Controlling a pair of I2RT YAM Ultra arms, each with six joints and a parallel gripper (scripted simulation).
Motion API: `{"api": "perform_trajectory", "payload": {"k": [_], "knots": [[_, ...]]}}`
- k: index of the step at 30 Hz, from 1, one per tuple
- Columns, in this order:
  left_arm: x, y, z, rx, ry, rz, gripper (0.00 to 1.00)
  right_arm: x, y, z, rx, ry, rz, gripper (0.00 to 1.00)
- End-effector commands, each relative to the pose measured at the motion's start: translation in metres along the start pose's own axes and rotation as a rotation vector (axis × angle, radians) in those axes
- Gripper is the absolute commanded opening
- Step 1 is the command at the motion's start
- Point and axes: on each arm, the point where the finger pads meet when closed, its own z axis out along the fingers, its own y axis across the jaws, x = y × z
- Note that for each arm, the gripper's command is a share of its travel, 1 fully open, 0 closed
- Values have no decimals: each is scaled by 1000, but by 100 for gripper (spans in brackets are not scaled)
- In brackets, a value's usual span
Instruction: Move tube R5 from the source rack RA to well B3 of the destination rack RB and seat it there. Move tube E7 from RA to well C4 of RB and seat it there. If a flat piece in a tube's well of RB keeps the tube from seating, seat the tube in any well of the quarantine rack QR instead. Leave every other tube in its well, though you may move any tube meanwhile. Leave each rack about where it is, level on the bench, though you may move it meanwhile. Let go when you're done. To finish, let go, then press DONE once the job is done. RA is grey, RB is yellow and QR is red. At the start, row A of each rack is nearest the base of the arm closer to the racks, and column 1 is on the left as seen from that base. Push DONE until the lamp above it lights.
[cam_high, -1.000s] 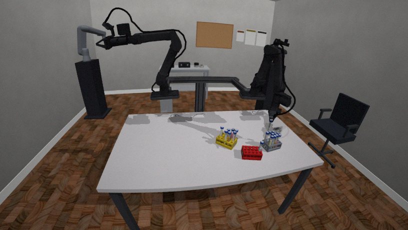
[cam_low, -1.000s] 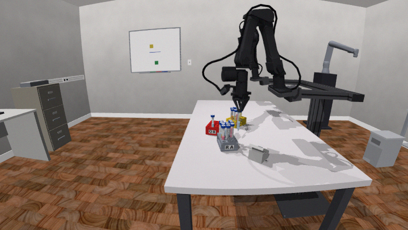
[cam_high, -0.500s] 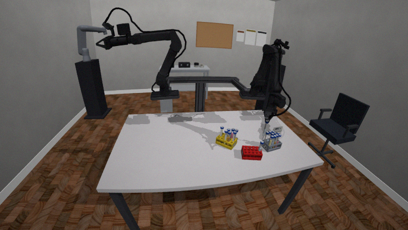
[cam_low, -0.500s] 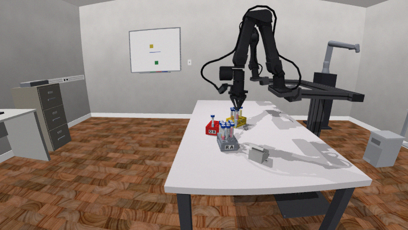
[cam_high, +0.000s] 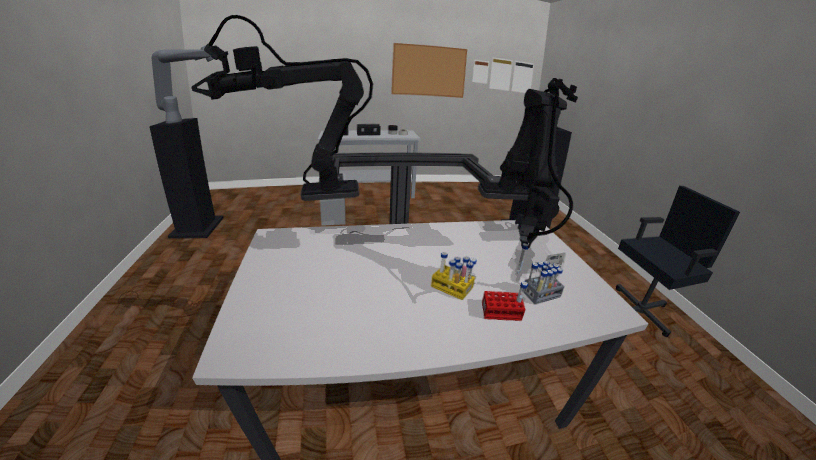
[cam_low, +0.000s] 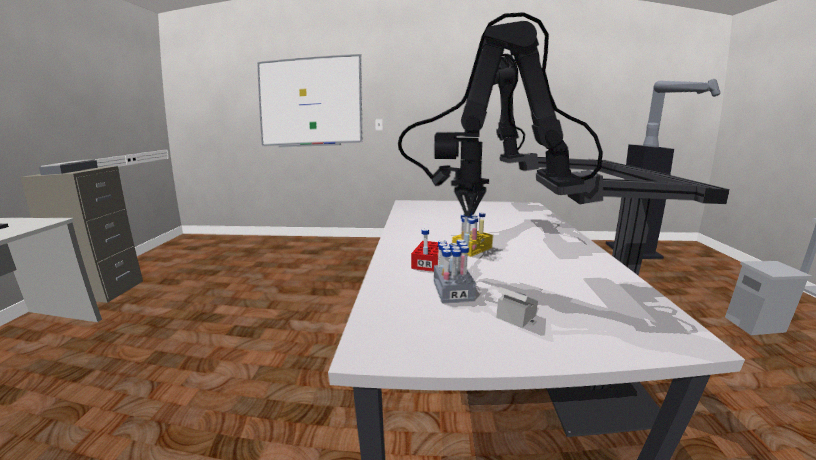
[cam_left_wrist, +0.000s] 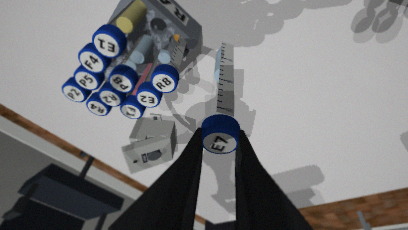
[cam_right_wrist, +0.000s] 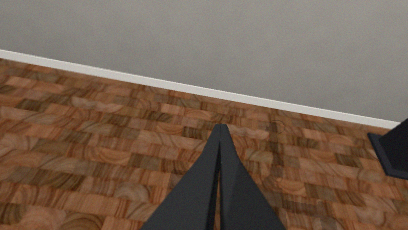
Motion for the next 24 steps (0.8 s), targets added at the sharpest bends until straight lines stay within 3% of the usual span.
{"api": "perform_trajectory", "payload": {"k": [1, 24], "knots": [[-15, -3, -2, -7, -3, -25, 0, -25, -8, -12, 22, -50, 8, 0], [-68, -45, -2, -9, -5, 9, 0, -25, -8, -12, 22, -50, 8, 0]]}}
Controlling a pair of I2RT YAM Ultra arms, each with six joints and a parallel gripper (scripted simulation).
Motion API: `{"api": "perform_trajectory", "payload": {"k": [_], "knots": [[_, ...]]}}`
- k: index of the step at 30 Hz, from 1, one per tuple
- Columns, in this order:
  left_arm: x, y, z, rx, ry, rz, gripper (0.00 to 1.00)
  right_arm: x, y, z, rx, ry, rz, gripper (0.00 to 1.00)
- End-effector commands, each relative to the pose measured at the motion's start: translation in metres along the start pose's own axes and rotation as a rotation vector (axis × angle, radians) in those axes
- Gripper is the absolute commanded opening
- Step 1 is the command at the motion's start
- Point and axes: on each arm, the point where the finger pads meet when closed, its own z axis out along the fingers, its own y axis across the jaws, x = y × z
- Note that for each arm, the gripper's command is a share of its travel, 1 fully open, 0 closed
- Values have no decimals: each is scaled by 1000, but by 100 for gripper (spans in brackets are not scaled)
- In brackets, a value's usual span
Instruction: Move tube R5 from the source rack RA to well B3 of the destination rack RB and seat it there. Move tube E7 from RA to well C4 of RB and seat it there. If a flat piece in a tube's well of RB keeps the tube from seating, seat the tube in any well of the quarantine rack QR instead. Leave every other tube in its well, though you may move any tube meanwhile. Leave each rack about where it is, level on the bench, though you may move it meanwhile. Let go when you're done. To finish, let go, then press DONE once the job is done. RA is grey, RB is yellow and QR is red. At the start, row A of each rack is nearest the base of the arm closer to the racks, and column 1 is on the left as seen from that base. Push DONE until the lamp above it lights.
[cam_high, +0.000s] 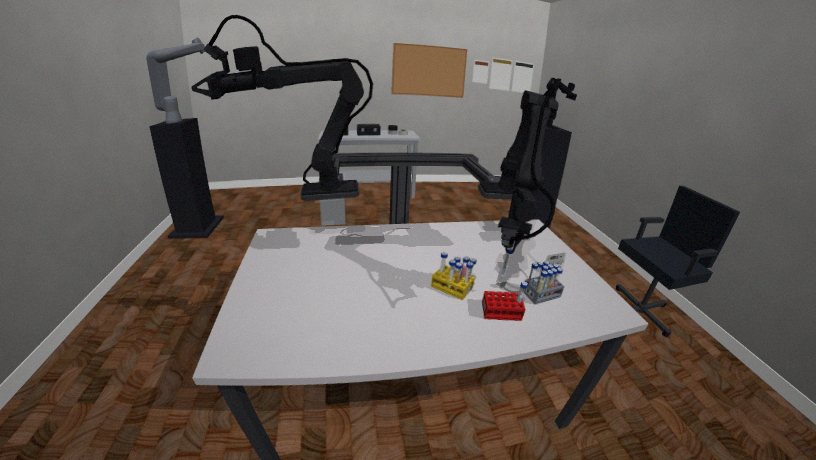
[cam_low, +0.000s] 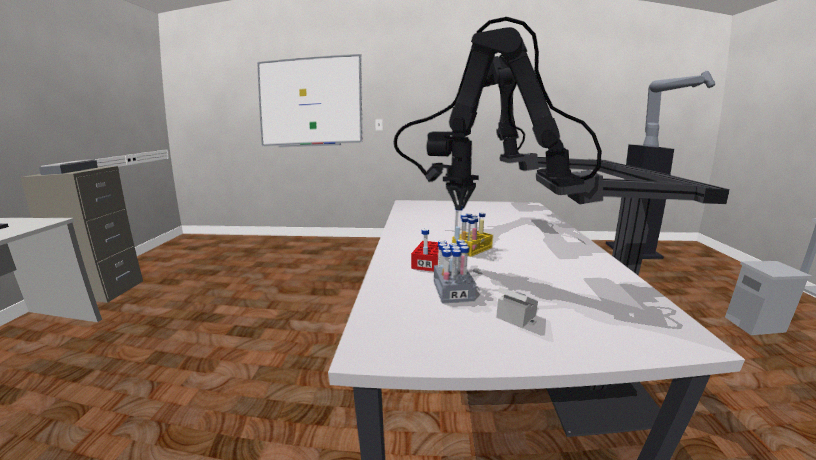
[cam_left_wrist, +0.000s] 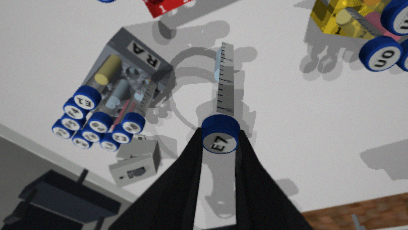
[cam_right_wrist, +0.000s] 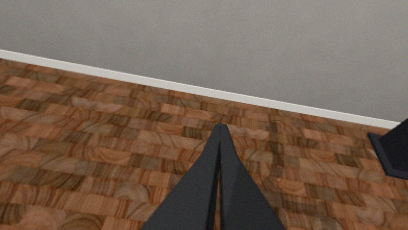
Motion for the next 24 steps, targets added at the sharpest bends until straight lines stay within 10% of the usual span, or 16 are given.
{"api": "perform_trajectory", "payload": {"k": [1, 24], "knots": [[-10, -1, -3, -8, -5, 52, 0, -25, -8, -12, 22, -50, 8, 0], [-24, -20, -3, -6, 0, 381, 0, -25, -8, -12, 22, -50, 8, 0]]}}
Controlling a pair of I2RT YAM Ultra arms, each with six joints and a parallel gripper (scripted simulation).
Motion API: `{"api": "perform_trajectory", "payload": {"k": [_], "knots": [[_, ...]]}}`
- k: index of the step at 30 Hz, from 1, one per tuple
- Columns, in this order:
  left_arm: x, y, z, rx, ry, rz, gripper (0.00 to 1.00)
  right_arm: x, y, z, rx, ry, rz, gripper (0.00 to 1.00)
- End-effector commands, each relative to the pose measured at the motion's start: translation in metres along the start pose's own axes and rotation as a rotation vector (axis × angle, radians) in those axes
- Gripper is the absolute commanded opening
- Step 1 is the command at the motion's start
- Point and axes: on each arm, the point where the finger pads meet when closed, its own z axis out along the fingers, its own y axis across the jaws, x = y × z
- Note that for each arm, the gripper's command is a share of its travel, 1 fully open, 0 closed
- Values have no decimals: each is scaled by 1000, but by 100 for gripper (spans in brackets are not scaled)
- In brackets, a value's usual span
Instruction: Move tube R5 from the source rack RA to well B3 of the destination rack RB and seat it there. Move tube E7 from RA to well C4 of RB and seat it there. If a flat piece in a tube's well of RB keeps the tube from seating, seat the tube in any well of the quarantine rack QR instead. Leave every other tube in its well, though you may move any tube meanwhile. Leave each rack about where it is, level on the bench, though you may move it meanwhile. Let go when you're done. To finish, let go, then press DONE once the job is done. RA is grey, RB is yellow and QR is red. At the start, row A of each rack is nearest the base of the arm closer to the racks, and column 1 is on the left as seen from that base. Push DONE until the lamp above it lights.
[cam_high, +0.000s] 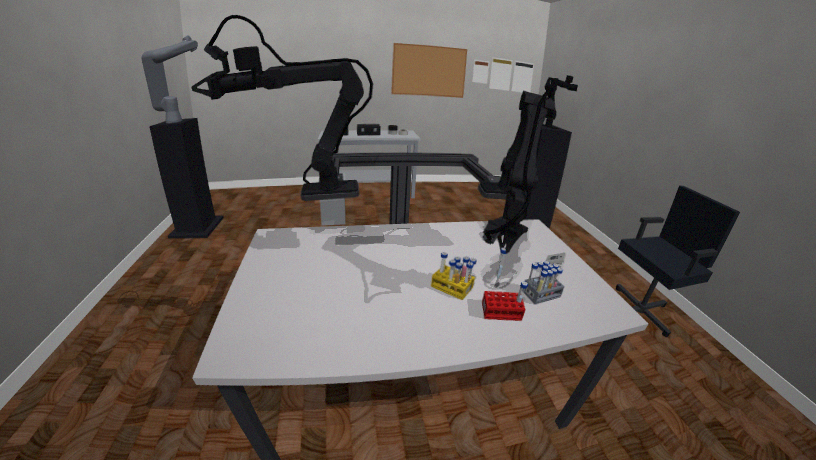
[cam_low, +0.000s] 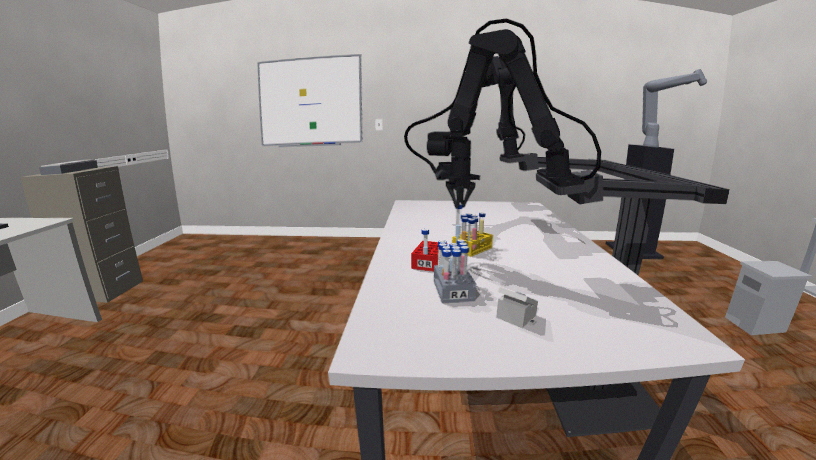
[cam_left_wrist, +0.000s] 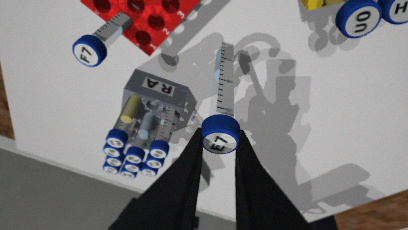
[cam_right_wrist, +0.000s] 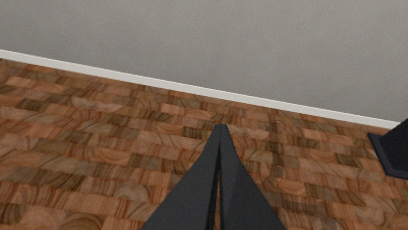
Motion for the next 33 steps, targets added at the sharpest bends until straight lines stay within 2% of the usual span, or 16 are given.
{"api": "perform_trajectory", "payload": {"k": [1, 7, 33], "knots": [[-17, -1, -3, -8, -8, 1, 0, -25, -8, -12, 22, -50, 8, 0], [-34, -11, -4, -9, -8, 1, 0, -25, -8, -12, 22, -50, 8, 0], [-60, 14, -4, 3, -16, 6, 0, -25, -8, -12, 22, -50, 8, 0]]}}
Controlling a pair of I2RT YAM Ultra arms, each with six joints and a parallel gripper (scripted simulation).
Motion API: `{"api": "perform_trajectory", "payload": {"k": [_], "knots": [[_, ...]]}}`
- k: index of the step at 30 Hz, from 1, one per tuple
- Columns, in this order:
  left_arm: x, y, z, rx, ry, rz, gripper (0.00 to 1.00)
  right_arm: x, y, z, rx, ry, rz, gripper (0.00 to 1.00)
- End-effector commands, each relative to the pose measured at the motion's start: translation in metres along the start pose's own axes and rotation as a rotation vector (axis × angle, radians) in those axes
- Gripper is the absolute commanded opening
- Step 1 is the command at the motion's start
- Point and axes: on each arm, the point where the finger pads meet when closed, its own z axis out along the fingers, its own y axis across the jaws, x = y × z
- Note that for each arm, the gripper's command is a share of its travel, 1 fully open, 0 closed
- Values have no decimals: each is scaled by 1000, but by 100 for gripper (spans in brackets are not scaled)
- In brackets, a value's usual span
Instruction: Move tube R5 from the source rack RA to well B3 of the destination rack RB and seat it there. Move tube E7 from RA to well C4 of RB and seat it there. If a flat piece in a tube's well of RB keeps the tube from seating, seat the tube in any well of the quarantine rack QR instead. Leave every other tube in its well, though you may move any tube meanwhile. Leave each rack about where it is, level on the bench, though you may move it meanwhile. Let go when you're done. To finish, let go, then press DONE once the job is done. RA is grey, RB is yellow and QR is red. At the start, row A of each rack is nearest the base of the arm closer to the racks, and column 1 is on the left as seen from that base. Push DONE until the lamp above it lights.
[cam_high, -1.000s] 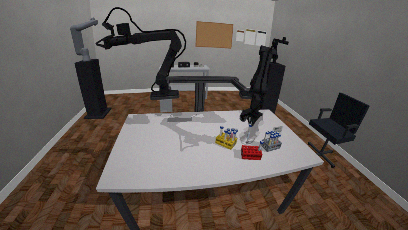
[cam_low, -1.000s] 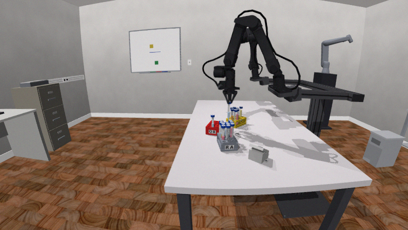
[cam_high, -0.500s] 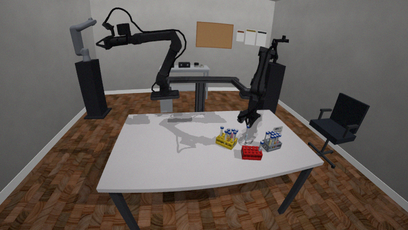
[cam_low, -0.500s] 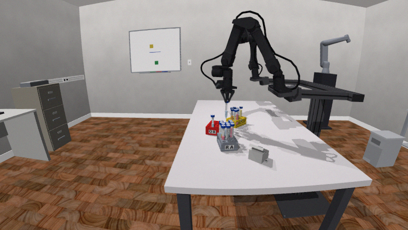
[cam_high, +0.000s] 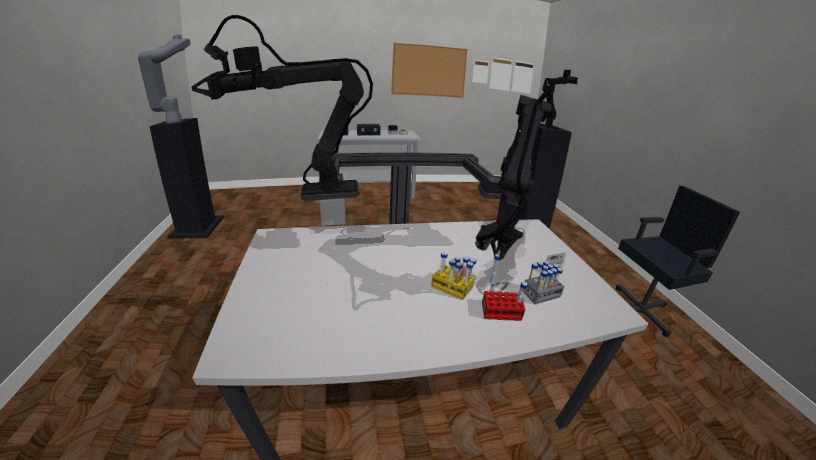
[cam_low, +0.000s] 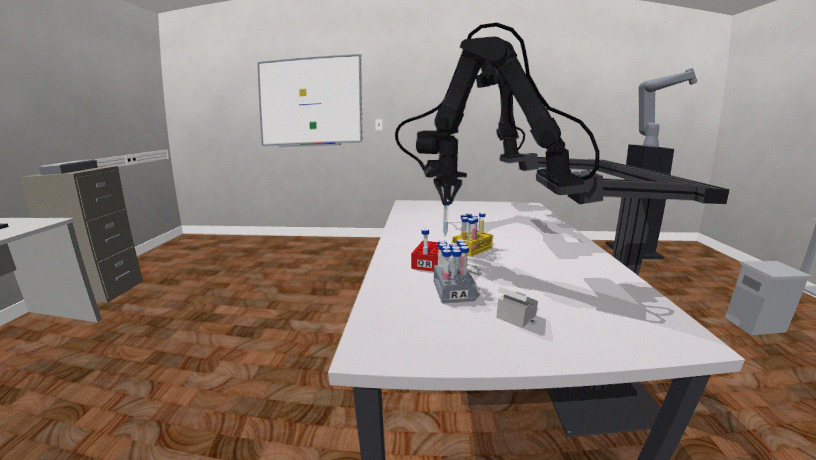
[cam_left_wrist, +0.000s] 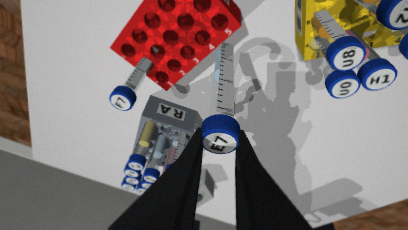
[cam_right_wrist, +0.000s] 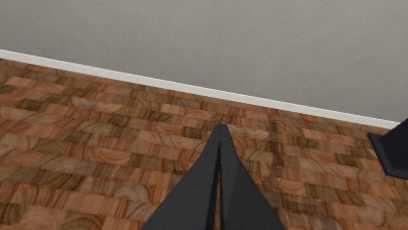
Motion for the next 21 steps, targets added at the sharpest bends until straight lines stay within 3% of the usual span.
{"api": "perform_trajectory", "payload": {"k": [1, 21], "knots": [[-9, 4, -2, 9, -7, 9, 0, -25, -8, -12, 22, -50, 8, 0], [-12, 8, -4, -2, -12, 4, 0, -25, -8, -12, 22, -50, 8, 0]]}}
